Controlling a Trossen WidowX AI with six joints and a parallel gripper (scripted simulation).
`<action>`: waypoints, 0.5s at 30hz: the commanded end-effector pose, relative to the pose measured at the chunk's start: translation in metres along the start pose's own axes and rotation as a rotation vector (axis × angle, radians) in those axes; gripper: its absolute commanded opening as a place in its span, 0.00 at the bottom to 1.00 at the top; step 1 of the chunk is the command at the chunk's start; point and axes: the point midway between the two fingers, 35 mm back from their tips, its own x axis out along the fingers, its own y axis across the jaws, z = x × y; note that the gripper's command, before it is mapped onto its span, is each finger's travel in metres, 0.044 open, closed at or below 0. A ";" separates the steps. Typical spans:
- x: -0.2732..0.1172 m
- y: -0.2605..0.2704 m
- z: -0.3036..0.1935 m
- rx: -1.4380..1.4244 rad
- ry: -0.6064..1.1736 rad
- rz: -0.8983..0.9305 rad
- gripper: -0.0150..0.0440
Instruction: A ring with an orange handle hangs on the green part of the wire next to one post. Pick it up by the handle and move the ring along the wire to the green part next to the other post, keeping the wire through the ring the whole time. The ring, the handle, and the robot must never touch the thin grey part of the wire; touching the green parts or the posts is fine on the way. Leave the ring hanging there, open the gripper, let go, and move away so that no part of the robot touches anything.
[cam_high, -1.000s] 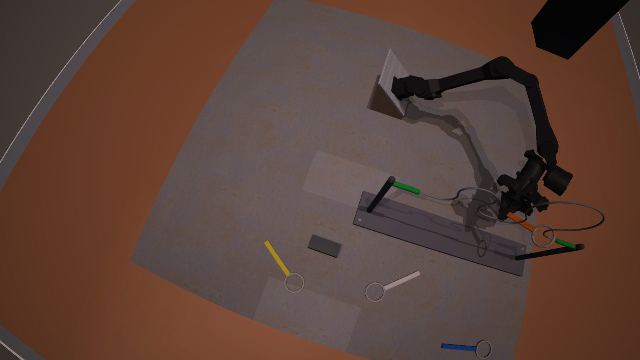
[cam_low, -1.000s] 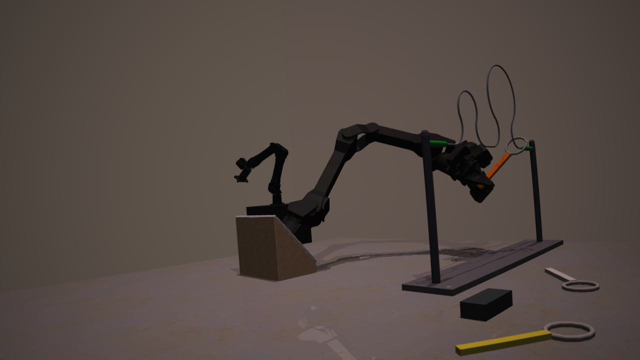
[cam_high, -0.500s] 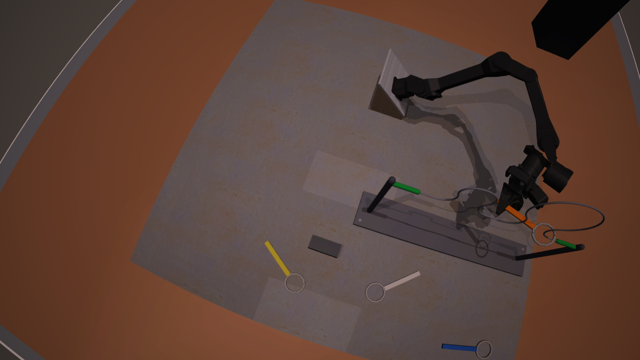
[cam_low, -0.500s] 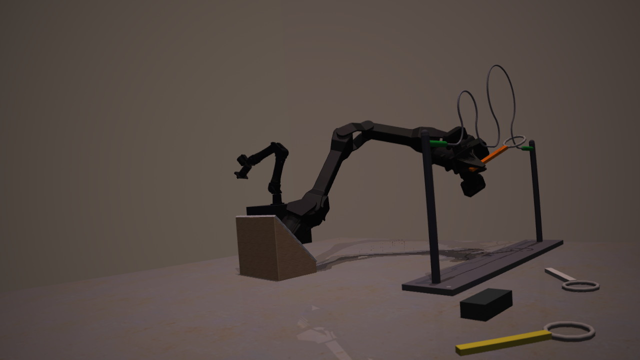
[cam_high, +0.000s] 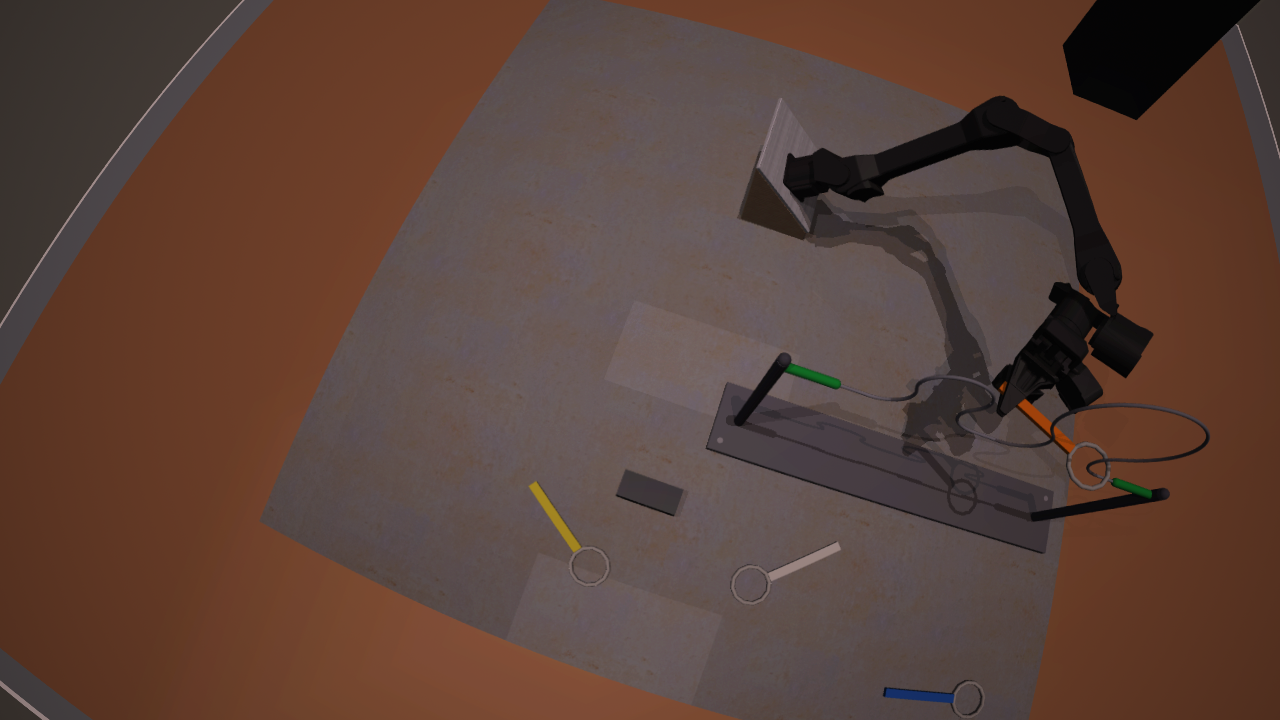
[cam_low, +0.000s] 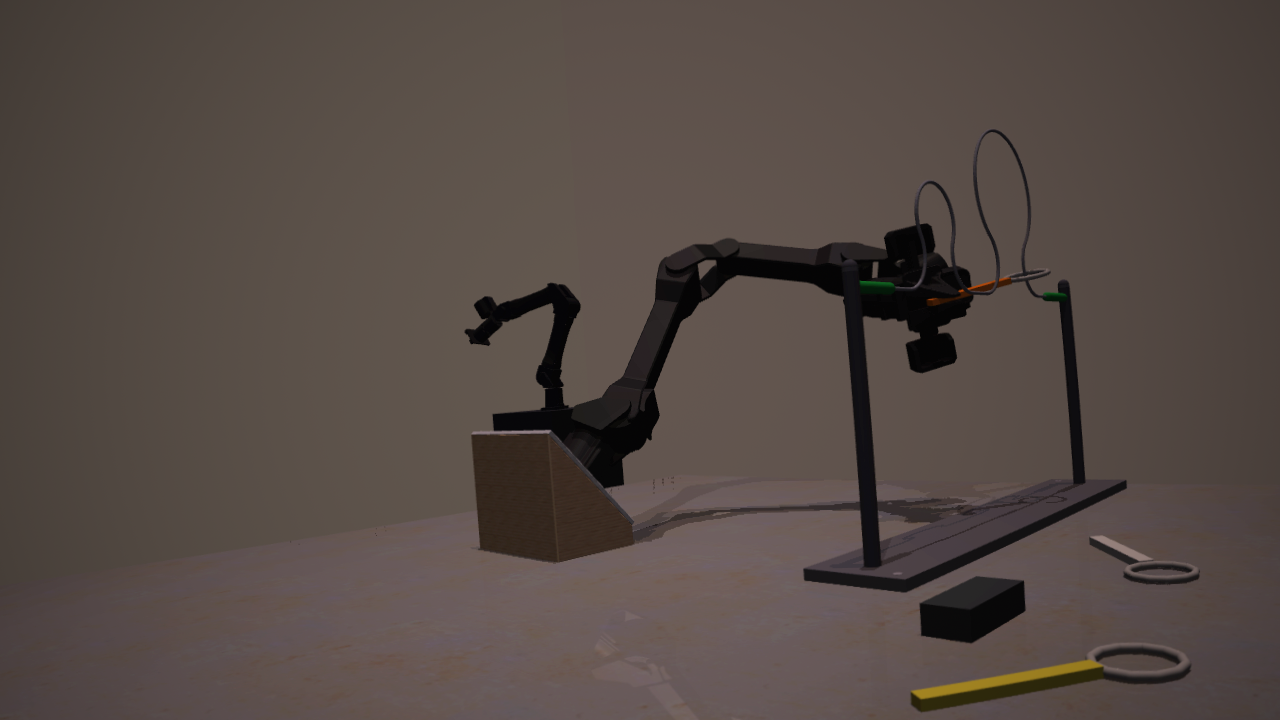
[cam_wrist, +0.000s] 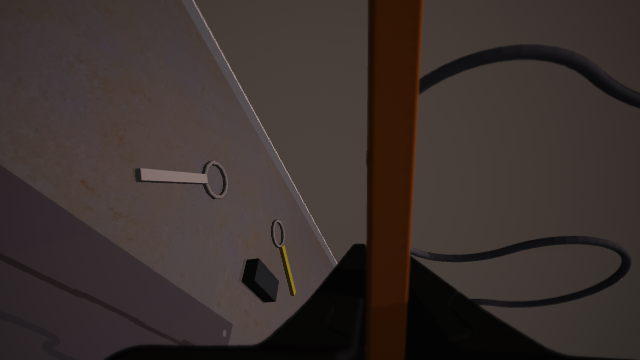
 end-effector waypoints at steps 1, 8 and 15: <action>-0.002 -0.013 0.001 -0.050 -0.005 -0.039 0.00; -0.003 -0.028 0.002 -0.140 -0.004 -0.088 0.00; -0.005 -0.044 0.005 -0.234 -0.004 -0.138 0.00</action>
